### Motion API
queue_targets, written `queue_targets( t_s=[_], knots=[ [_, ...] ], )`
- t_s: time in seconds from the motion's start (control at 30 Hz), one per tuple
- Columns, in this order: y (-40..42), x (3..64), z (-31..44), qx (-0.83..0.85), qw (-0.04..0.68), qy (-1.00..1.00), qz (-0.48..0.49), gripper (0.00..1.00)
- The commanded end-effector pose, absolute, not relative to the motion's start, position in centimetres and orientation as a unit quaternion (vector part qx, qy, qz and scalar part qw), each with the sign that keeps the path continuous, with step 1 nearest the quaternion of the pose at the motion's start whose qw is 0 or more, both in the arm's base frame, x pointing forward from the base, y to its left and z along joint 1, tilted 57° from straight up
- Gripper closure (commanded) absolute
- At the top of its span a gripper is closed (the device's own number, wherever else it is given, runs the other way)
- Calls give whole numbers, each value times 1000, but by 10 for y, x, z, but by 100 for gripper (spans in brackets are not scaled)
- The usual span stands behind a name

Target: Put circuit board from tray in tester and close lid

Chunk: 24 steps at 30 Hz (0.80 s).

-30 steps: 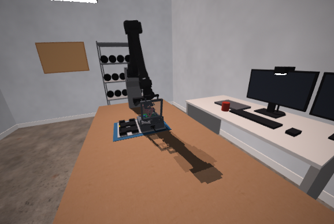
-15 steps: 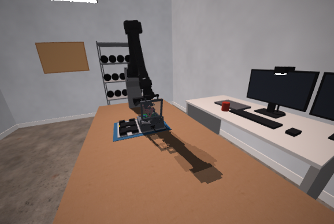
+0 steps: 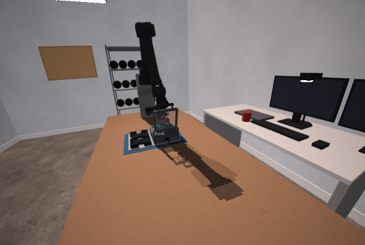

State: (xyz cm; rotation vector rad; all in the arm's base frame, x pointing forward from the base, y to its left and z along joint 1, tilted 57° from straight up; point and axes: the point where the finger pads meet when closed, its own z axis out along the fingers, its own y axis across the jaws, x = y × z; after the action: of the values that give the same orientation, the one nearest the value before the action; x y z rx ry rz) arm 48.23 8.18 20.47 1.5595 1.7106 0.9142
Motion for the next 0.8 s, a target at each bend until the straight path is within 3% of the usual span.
queue_targets(
  t_s=[0.0,0.77],
  knots=[
    [74,482,210,591,331,647,349,28],
    [74,480,217,589,336,644,355,28]
  ],
)
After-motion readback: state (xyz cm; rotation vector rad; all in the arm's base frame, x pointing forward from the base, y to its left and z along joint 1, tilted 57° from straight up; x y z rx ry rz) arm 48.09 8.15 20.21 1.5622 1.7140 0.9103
